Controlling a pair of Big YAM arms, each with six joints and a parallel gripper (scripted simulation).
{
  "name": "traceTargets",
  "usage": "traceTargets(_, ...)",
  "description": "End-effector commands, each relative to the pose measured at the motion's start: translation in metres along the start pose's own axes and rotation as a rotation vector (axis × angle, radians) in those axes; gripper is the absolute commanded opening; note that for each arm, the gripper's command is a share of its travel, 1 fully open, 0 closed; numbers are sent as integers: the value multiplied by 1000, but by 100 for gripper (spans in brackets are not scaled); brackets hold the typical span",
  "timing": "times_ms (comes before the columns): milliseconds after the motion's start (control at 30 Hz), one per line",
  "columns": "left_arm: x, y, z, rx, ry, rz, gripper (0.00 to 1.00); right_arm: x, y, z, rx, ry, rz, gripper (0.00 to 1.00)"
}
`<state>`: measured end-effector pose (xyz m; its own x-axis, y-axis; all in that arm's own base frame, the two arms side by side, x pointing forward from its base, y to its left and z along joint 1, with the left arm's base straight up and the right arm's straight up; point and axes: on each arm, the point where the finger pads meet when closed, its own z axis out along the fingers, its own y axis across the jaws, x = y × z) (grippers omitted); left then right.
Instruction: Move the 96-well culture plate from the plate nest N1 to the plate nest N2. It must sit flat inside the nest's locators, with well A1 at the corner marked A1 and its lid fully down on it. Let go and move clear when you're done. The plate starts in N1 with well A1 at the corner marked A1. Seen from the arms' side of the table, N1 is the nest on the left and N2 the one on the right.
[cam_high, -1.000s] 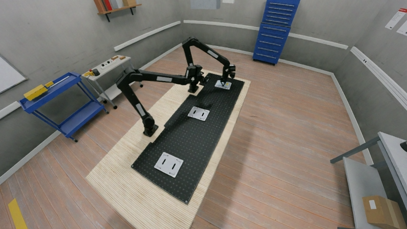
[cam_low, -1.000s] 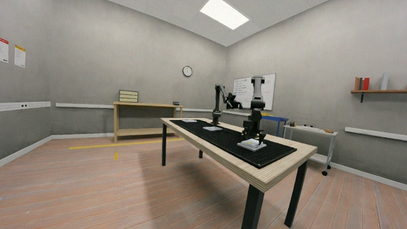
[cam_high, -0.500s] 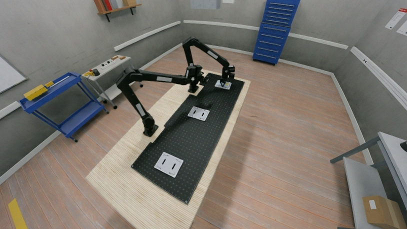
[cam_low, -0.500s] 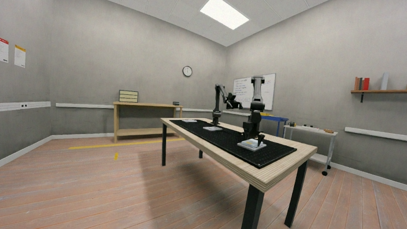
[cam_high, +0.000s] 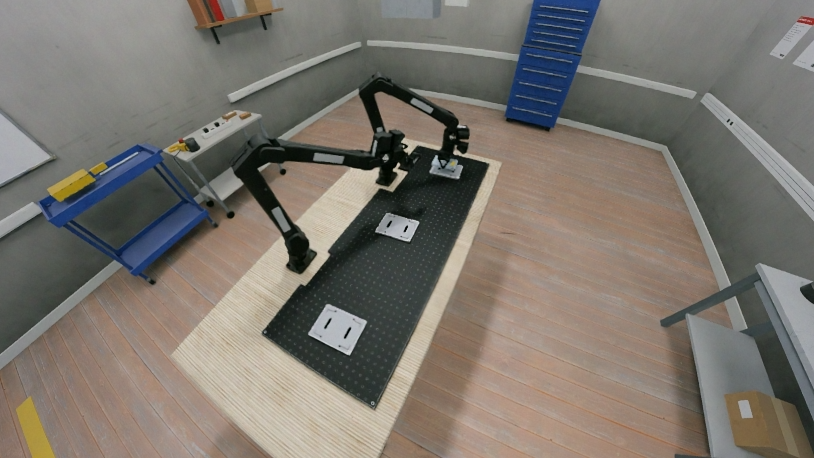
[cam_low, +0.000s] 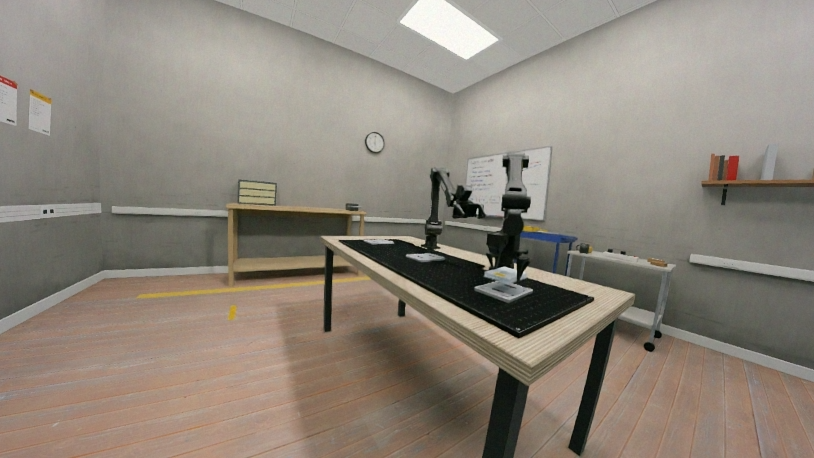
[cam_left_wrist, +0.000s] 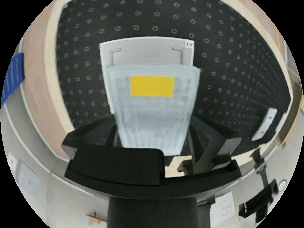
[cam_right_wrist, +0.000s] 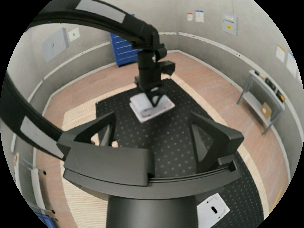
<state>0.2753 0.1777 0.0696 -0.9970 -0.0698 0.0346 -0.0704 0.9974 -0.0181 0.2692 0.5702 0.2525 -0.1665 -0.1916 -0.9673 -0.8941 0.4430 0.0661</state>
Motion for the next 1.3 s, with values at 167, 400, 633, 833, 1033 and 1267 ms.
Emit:
traceTargets(167, -61, -21, -34, -25, -55, -88, 83, 47, -25, -2, 36, 117, 96, 100)
traceTargets(400, -143, -154, -31, -19, -71, -131, 83, 95, -105, -54, 21, 268, -85, 100)
traceTargets(633, -166, -271, -22, -11, -74, -106, 83, 121, -156, -106, -63, 321, -148, 100)
traceTargets(833, -152, -410, -6, -3, -73, -63, 83, 153, -191, -180, -180, 292, -161, 100)
traceTargets(1033, -125, -486, 5, 1, -71, -24, 83, 114, -257, -233, -77, 128, -94, 100)
traceTargets(1267, -117, -507, 9, 2, -71, -7, 83, 108, -293, -273, -2, 59, -79, 100)
